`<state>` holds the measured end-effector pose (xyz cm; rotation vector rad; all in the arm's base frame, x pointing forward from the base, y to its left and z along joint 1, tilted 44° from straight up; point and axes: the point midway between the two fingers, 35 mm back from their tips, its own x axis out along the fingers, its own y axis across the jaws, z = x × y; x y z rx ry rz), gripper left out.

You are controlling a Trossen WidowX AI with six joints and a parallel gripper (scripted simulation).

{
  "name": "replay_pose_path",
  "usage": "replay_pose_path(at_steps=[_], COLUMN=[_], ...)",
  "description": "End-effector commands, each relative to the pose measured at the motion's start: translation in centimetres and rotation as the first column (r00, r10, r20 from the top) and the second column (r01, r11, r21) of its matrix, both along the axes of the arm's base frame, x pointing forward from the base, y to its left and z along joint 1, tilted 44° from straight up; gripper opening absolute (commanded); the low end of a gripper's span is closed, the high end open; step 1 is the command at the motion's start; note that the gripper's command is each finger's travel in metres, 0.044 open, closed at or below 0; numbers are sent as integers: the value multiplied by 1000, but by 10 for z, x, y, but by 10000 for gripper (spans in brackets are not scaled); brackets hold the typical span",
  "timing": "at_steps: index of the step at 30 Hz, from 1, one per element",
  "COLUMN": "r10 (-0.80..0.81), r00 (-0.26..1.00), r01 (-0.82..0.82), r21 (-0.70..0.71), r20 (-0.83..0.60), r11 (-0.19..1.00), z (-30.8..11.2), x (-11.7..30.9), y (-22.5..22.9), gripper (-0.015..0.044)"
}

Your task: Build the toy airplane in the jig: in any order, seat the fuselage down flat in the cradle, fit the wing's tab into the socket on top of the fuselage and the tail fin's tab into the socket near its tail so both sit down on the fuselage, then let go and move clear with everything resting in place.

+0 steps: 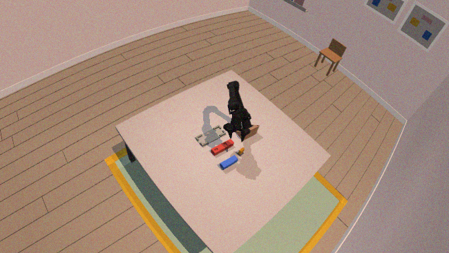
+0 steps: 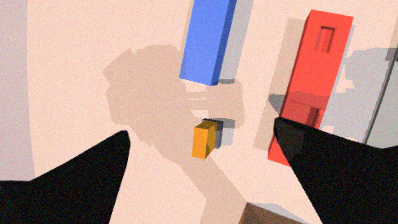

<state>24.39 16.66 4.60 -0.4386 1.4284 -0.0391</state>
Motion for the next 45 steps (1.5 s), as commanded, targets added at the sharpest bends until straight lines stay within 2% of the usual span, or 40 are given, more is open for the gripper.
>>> replay_pose_path(at_steps=[1, 13, 19, 45], r10=[-300, -318, -318, -317], r00=[953, 947, 947, 947], r01=[292, 309, 309, 309], r21=[-394, -425, -426, -426], r20=[41, 52, 53, 54], r11=[872, 851, 850, 850], z=[7, 8, -29, -56], x=[33, 36, 35, 34], y=[-71, -76, -112, -137], gripper=[440, 440, 440, 440])
